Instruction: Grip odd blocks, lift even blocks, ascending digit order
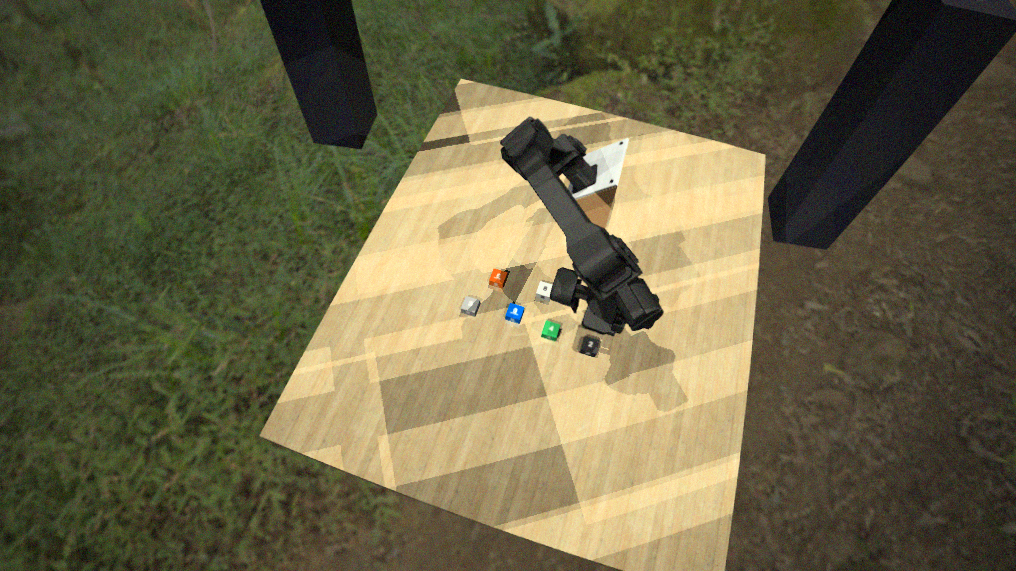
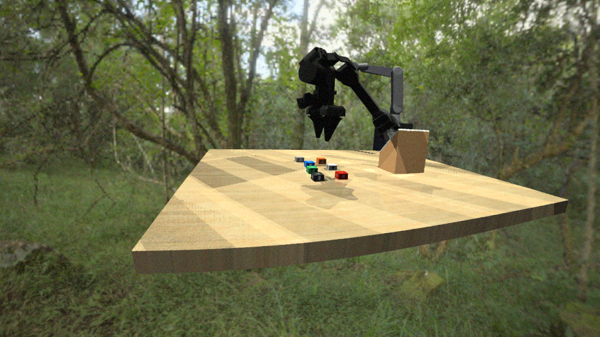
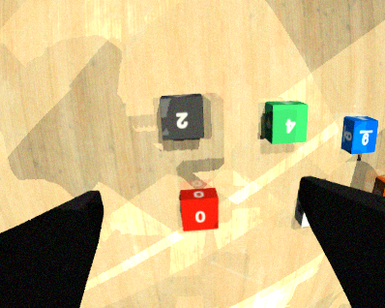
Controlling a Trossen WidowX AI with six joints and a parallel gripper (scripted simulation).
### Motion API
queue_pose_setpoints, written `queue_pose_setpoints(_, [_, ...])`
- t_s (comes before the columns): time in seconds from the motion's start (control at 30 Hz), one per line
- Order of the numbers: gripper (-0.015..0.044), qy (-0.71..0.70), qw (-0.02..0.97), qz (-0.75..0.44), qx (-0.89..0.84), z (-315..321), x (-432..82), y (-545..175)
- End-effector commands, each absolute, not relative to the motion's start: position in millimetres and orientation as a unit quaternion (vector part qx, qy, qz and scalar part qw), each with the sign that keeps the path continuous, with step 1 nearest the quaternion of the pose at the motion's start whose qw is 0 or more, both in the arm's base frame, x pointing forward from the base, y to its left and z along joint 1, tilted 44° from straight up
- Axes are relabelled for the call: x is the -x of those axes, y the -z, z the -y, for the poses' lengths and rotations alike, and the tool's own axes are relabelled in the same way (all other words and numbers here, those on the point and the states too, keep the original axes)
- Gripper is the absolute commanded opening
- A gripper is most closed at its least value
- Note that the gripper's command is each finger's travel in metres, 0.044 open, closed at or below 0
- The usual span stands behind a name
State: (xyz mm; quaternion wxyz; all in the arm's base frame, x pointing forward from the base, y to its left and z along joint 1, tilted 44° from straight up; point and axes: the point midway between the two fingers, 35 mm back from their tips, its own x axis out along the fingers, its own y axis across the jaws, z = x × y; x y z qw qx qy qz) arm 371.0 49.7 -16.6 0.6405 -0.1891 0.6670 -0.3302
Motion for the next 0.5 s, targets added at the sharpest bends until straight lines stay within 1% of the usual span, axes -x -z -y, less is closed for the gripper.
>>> queue_pose_setpoints(0.0, [0.0400, 0.328, 0.641, -0.667, 0.192, -50, -372, 16])
queue_pose_setpoints(0.07, [0.0400, 0.328, 0.641, -0.667, 0.192, -51, -366, 15])
queue_pose_setpoints(0.3, [0.0400, 0.328, 0.640, -0.668, 0.192, -58, -305, 14])
queue_pose_setpoints(0.47, [0.0400, 0.327, 0.640, -0.668, 0.192, -51, -304, 22])
